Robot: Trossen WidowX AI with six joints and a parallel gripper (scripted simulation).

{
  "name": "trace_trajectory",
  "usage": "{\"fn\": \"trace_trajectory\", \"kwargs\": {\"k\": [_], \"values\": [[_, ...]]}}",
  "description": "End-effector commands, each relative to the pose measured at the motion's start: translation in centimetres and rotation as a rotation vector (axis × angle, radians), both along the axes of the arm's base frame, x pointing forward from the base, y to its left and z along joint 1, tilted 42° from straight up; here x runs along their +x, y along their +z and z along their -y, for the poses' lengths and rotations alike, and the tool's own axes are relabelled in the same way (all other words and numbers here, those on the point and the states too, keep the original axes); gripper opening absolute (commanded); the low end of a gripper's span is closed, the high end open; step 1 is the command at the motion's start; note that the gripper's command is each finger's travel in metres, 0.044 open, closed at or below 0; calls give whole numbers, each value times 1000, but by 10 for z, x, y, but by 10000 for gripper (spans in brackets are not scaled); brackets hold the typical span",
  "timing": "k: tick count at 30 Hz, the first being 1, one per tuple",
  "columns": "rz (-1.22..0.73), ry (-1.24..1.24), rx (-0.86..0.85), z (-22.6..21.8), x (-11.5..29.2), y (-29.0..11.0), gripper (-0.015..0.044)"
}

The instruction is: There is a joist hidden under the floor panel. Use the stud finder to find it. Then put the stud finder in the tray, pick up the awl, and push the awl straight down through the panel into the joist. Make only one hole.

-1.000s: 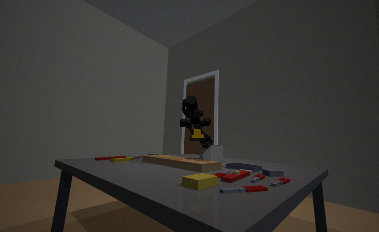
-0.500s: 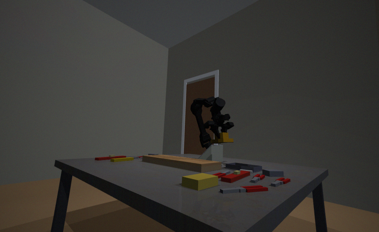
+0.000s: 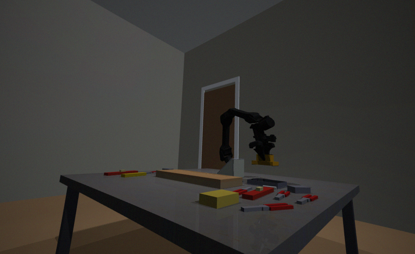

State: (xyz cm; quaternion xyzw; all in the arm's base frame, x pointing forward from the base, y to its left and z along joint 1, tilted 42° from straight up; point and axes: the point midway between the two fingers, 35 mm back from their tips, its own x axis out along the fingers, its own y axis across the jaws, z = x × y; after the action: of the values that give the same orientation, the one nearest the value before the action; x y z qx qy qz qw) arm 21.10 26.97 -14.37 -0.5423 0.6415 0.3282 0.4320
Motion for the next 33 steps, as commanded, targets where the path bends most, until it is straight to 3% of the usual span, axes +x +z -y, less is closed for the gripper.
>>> {"fn": "trace_trajectory", "kwargs": {"k": [1,33], "values": [[-12,17,7,-4,-5,-5,0],[-11,17,5,36,-8,-57,0]]}}
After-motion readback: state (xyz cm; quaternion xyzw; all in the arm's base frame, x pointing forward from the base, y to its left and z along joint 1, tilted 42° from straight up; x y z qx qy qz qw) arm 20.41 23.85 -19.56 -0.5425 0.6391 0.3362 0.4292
